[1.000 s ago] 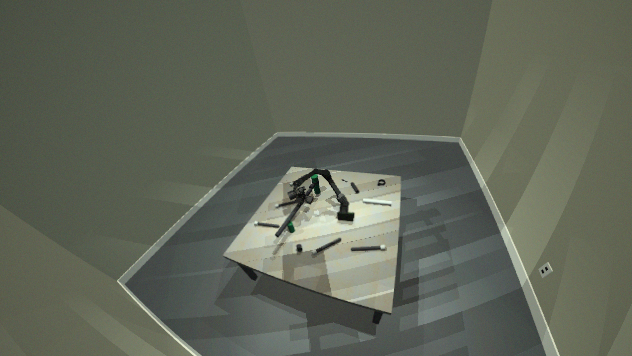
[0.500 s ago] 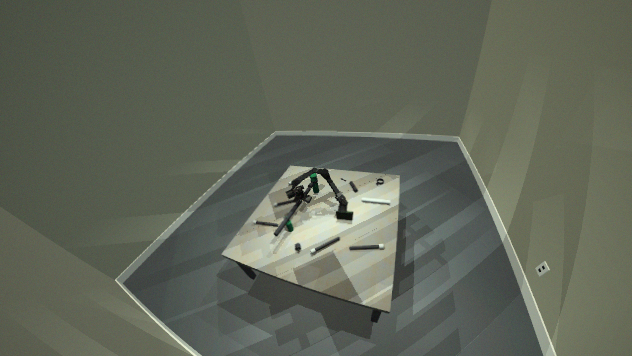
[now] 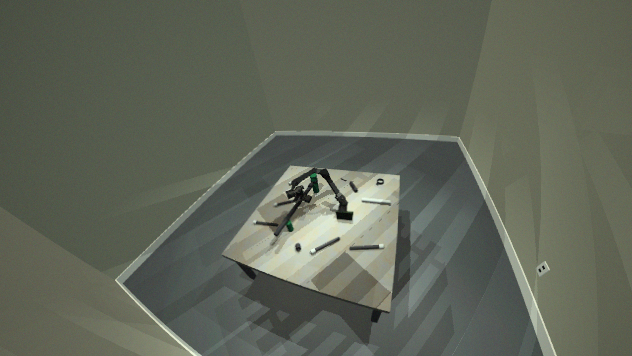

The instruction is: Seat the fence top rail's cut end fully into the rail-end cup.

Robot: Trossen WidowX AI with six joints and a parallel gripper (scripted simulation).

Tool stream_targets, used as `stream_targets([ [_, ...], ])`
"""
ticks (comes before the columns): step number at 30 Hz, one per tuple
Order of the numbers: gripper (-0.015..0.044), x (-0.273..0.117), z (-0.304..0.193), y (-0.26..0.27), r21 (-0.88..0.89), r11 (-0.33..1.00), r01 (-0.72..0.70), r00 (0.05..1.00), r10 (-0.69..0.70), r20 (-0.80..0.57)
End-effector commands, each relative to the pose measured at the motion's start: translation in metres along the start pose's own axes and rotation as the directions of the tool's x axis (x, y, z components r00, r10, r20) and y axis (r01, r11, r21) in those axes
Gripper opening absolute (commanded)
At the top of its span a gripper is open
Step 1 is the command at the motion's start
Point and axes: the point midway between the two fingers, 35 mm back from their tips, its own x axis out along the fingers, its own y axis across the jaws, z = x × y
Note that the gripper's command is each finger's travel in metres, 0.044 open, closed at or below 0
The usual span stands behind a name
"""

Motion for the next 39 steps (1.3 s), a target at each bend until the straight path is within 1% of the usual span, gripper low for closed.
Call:
stream_targets([
  [1, 0.0, -0.004, 0.0, -0.002, 0.008, 1.0, 0.012, 1.0, -0.012, 0.004],
  [26, 0.0, -0.004, -0.001, 0.0, 0.008, 1.0, 0.011, 1.0, -0.011, 0.003],
  [39, 0.0, -0.003, -0.02, -0.002, 0.001, 1.0, 0.001, 1.0, -0.001, -0.001],
])
